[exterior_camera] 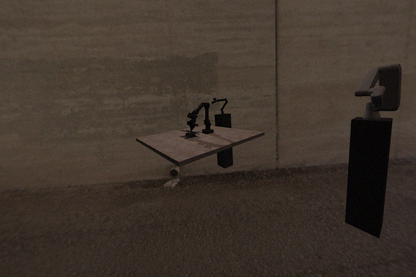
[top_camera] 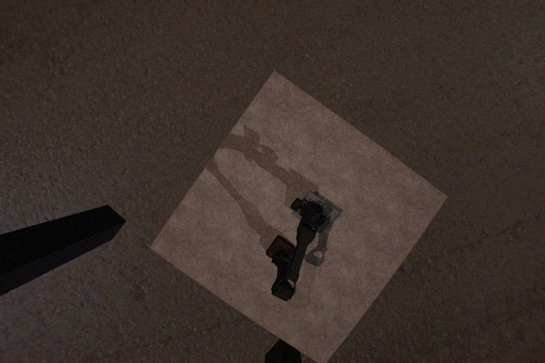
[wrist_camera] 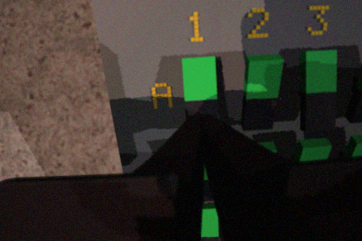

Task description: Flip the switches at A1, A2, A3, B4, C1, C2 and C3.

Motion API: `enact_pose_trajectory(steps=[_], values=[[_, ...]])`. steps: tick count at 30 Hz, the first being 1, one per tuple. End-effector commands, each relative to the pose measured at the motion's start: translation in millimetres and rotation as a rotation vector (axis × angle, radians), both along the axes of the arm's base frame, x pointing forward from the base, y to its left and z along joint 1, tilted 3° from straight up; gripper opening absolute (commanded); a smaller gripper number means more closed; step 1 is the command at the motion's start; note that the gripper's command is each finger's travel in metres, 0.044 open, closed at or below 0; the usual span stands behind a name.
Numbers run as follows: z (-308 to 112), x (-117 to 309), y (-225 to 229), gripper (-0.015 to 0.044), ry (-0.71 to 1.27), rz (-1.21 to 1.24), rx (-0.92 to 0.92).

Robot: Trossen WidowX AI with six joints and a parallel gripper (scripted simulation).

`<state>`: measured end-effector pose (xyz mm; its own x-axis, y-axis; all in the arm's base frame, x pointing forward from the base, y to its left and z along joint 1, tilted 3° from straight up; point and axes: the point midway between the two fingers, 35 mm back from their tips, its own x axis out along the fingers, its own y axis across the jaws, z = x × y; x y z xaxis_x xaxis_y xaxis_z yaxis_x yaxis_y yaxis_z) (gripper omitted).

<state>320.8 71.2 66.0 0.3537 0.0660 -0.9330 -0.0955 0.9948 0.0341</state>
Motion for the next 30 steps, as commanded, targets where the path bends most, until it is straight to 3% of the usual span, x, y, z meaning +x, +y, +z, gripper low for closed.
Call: enact_pose_trajectory(steps=[1,28,30], values=[[-1,1,0,0.0000,-0.002,-0.005,-0.002],[-4,2,0,0.0000,-0.002,-0.005,-0.002],[10,-2,0,0.0000,0.005,-0.001,-0.001]])
